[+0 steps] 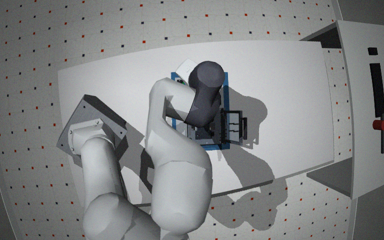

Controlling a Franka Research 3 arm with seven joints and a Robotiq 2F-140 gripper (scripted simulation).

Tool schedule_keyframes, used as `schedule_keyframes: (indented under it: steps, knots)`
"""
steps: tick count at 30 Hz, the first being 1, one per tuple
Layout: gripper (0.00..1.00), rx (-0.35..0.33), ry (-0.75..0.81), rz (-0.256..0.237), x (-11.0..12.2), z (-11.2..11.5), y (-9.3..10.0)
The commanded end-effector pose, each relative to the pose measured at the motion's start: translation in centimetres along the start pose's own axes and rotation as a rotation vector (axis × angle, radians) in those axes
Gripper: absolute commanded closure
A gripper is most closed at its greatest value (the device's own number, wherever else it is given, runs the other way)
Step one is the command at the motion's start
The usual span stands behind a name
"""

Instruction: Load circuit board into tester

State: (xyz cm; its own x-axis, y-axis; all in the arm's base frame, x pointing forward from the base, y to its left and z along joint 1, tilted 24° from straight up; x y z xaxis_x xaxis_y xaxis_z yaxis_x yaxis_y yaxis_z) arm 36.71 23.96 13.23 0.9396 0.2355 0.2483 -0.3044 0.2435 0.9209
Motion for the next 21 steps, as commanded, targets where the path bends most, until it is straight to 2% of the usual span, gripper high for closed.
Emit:
schedule_keyframes:
  steps: [1,8,10,21]
  knots:
    - [0.42,0.008,-0.047,0.025,0.5,-0.4,-1.4]
    - [0.42,0.008,-0.047,0.025,0.6,-0.4,-4.4]
    - [0.42,0.008,-0.047,0.025,0.6,-0.4,-4.4]
    - [0.42,0.008,-0.047,0.025,0.7,-0.4,-8.7]
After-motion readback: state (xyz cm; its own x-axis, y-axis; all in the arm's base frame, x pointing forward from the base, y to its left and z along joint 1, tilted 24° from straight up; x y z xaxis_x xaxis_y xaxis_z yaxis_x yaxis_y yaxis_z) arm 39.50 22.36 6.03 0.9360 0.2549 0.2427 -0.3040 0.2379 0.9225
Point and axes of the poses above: the point where the finger pads meet when closed, its own y axis back along the fingers, its own x axis across the jaws, z = x × y, the point moved 6 cm from there along y, back along the fingers, and after that the axes turned 6 degrees about y, right-handed, at the moved point
